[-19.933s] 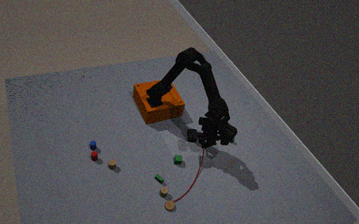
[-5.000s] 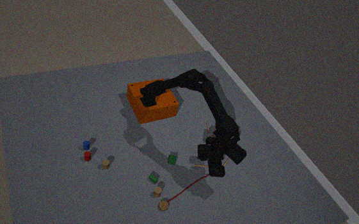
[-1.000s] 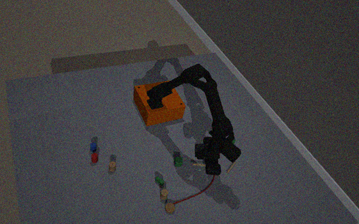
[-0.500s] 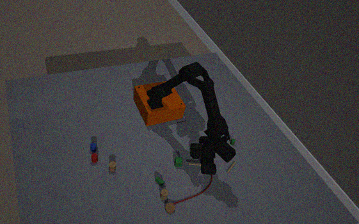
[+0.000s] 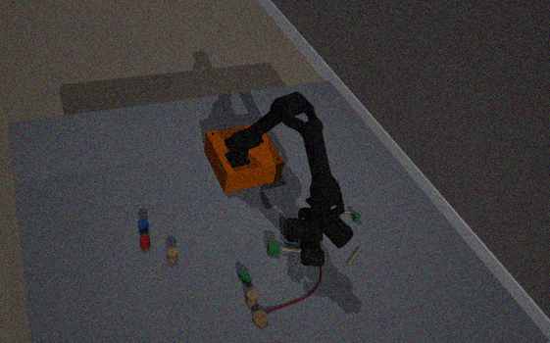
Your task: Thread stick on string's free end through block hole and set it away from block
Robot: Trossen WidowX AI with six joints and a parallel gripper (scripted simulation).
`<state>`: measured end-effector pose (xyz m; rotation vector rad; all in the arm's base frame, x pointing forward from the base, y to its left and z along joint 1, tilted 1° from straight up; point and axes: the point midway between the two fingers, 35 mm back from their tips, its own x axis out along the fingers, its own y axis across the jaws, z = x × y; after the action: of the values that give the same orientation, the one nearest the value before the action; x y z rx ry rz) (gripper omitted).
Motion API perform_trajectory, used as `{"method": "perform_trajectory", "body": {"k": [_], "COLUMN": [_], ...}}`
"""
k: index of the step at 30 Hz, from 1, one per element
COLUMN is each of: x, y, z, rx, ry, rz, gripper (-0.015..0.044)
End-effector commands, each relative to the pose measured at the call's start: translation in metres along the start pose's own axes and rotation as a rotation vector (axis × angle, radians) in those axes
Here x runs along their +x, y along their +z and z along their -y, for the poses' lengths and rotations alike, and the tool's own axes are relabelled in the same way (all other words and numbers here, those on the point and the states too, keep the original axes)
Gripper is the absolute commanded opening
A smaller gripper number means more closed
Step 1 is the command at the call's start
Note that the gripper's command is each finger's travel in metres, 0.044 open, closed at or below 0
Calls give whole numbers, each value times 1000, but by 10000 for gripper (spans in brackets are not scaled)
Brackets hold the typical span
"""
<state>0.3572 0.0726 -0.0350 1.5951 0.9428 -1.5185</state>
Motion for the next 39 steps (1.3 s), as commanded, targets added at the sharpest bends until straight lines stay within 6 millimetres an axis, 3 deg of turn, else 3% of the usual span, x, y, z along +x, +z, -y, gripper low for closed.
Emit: {"method": "perform_trajectory", "body": {"k": [1,15,39], "x": [0,-1,0], "y": [7,16,51], "z": [2,3,3], "rx": [-2,-2,-2], "ry": [-3,-3,-3], "rz": [-4,-5,-3], "gripper": [0,0,0]}}
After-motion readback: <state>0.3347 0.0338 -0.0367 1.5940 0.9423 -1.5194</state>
